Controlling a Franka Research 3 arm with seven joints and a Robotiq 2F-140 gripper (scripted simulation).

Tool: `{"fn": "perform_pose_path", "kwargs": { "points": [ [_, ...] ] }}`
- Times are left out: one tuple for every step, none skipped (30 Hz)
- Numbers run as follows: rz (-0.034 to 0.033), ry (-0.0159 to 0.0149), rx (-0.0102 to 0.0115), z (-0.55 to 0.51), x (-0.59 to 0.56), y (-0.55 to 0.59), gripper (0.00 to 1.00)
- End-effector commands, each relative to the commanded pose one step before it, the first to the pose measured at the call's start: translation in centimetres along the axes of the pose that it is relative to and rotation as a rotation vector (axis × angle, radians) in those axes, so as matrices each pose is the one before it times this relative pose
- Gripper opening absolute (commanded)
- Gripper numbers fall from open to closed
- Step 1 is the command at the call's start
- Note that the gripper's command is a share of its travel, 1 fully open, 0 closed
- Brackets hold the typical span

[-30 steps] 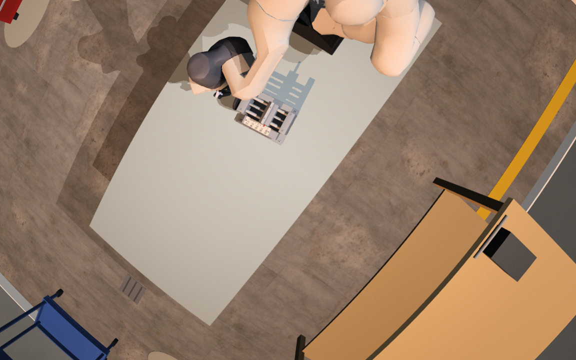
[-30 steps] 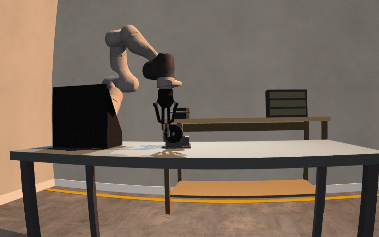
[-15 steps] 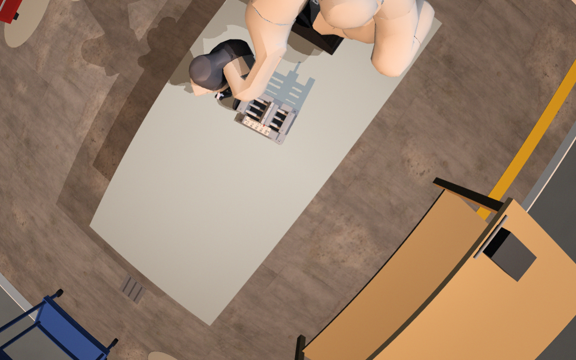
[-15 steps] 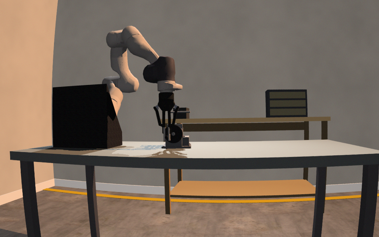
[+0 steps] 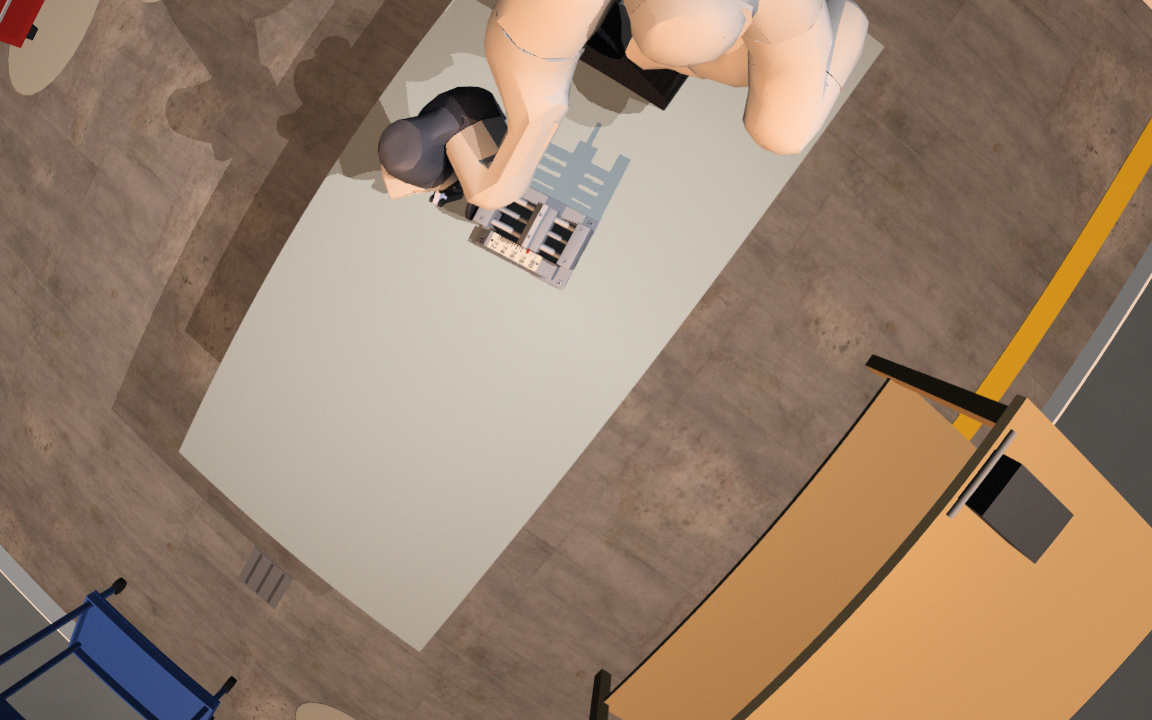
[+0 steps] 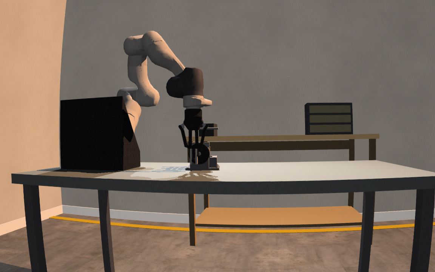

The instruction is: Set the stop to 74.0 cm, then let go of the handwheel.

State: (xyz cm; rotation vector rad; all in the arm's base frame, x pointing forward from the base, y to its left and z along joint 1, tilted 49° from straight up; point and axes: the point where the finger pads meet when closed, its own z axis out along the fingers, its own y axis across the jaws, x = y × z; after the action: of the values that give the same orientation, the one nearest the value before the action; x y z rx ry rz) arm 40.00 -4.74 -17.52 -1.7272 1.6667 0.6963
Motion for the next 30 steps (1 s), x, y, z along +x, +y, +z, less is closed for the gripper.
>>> {"fn": "perform_pose_path", "kwargs": {
  "points": [
    [0.00702, 0.00091, 0.00311, 0.425, 0.033, -0.51, 0.04],
    [0.0, 0.00001, 0.0, 0.047, 0.001, -0.114, 0.04],
    [0.0, 0.0, 0.0, 0.048, 0.0, -0.114, 0.04],
    [0.0, 0.0, 0.0, 0.048, 0.0, -0.115, 0.04],
    [0.0, 0.0, 0.0, 0.0, 0.0, 0.0, 0.04],
    [0.0, 0.0, 0.0, 0.0, 0.0, 0.0, 0.04],
    [0.0, 0.0, 0.0, 0.049, 0.0, -0.116, 0.04],
    [0.0, 0.0, 0.0, 0.037, 0.0, -0.116, 0.04],
    [0.0, 0.00001, 0.0, 0.026, 0.001, -0.117, 0.04],
    [0.0, 0.0, 0.0, 0.026, 0.0, -0.118, 0.04],
    [0.0, 0.0, 0.0, 0.027, 0.0, -0.119, 0.04],
    [0.0, -0.00001, 0.0, 0.027, -0.001, -0.119, 0.04],
    [0.0, 0.0, 0.0, 0.013, 0.0, -0.12, 0.04],
    [0.0, 0.00001, 0.0, 0.006, 0.001, -0.121, 0.04],
    [0.0, 0.0, 0.0, 0.006, 0.0, -0.121, 0.04],
    [0.0, 0.0, 0.0, 0.006, 0.0, -0.122, 0.04],
    [0.0, -0.00001, 0.0, 0.006, -0.001, -0.123, 0.04],
    [0.0, 0.00001, 0.0, -0.012, 0.0, -0.124, 0.04],
    [0.0, 0.0, 0.0, -0.016, 0.0, -0.124, 0.04],
    [0.0, 0.0, 0.0, -0.016, 0.0, -0.125, 0.04],
    [0.0, 0.0, 0.0, -0.016, -0.001, -0.126, 0.04],
    [0.0, 0.0, 0.0, 0.0, 0.0, 0.0, 0.04],
    [0.0, 0.0, 0.0, 0.0, 0.0, 0.0, 0.04],
    [0.0, -0.00001, 0.0, -0.02, -0.001, -0.127, 0.04],
    [0.0, 0.00001, -0.00001, -0.039, 0.001, -0.126, 0.04],
    [0.0, 0.0, 0.0, -0.04, 0.0, -0.127, 0.04],
    [0.0, 0.0, 0.0, -0.04, 0.0, -0.128, 0.04],
    [0.0, -0.00001, 0.0, -0.04, -0.001, -0.129, 0.04],
    [0.0, 0.0, 0.0, -0.06, 0.001, -0.129, 0.04],
    [0.0, 0.0, 0.0, -0.067, 0.0, -0.13, 0.04]
  ]
}}
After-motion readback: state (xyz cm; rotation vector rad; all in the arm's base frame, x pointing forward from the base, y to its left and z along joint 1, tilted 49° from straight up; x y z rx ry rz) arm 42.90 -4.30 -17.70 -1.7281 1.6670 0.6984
